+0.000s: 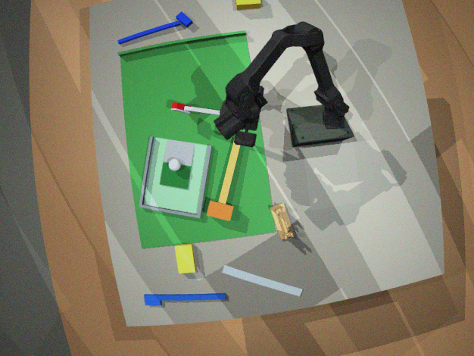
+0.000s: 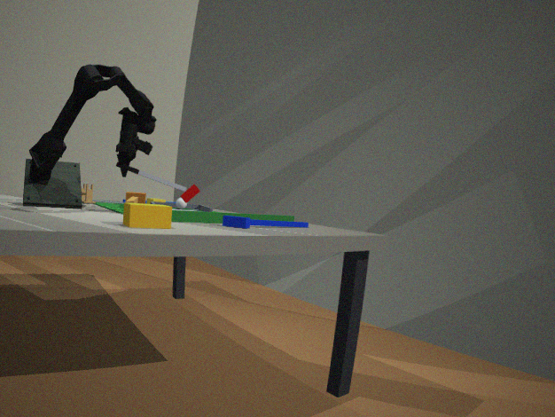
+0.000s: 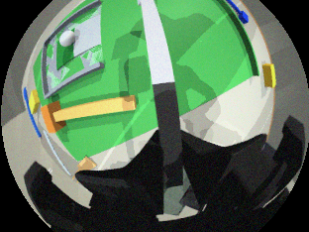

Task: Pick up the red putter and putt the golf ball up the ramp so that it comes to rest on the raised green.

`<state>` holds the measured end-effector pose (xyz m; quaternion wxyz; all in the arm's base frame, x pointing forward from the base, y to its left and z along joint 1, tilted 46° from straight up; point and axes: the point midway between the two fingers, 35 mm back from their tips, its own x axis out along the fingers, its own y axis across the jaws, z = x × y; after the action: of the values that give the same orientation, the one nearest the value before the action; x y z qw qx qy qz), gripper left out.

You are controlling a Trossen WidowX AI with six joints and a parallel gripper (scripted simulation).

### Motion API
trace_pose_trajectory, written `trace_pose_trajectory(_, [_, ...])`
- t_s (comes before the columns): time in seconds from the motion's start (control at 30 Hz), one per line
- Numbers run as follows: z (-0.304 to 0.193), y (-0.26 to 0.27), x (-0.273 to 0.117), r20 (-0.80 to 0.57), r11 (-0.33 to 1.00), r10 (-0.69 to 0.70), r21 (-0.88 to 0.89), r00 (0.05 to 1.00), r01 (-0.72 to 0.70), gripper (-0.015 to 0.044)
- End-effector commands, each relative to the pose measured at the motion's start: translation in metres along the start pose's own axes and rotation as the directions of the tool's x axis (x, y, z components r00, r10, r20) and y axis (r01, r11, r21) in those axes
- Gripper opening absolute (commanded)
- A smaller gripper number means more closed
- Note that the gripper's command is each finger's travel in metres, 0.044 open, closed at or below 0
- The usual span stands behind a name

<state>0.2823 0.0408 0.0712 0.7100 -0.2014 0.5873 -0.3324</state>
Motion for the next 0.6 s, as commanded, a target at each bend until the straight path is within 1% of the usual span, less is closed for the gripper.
trace_pose_trajectory(0.0, [0.002, 0.0011, -0.022, 0.011, 1.0, 0.009, 0.01, 1.0, -0.009, 0.0])
trace_pose_trajectory(0.1, [0.0017, 0.0008, -0.0258, 0.011, 1.0, 0.008, 0.01, 1.0, -0.008, 0.0])
trace_pose_trajectory(0.13, [0.0002, 0.0006, -0.0182, 0.008, 1.0, 0.003, 0.0, 1.0, -0.003, 0.0])
trace_pose_trajectory(0.57, [0.0002, 0.0006, -0.0182, 0.008, 1.0, 0.003, 0.0, 1.0, -0.003, 0.0])
